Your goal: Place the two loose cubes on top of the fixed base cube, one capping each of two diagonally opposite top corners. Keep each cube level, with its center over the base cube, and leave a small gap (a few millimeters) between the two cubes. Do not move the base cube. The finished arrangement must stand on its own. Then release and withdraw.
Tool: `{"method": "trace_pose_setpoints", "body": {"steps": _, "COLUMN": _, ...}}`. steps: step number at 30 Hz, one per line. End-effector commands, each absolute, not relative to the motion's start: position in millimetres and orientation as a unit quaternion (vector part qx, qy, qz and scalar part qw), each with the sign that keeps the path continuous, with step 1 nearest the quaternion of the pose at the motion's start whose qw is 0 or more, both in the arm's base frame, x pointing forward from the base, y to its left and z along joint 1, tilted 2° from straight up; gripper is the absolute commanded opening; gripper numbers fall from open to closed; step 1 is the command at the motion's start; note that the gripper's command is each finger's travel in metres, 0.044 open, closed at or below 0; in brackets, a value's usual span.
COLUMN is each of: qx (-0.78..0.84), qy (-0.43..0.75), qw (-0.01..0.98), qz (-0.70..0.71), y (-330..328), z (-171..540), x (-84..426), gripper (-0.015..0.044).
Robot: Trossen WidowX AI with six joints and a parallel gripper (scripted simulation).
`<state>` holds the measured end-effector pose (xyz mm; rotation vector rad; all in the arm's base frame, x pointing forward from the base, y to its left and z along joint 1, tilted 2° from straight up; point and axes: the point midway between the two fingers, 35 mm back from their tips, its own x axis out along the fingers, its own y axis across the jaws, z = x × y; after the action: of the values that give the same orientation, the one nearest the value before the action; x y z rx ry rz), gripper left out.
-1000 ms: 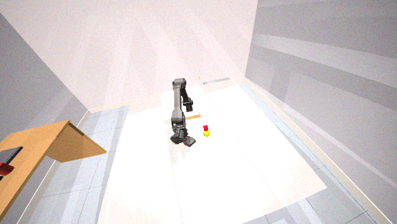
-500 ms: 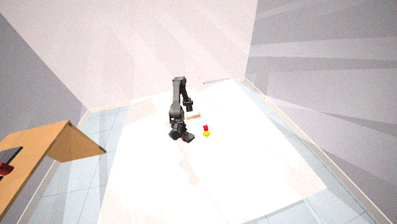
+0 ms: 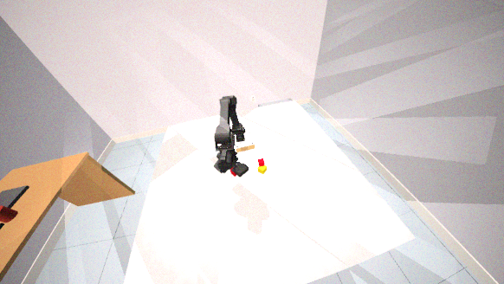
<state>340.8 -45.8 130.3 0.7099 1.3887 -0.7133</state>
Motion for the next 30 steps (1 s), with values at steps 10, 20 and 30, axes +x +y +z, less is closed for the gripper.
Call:
{"method": "trace_pose_setpoints", "body": {"steps": 10, "qx": 0.243, "qy": 0.644, "qw": 0.682, "qz": -0.246, "y": -5.7, "z": 128.2, "x": 338.1, "gripper": 0.0105}}
{"method": "trace_pose_setpoints", "body": {"steps": 20, "qx": 0.185, "qy": 0.663, "qw": 0.700, "qz": -0.189, "y": 26.1, "z": 125.9, "x": 333.0, "gripper": 0.0105}}
{"method": "trace_pose_setpoints", "body": {"steps": 30, "qx": 0.125, "qy": 0.677, "qw": 0.713, "qz": -0.130, "y": 57.0, "z": 123.7, "x": 324.8, "gripper": 0.0105}}
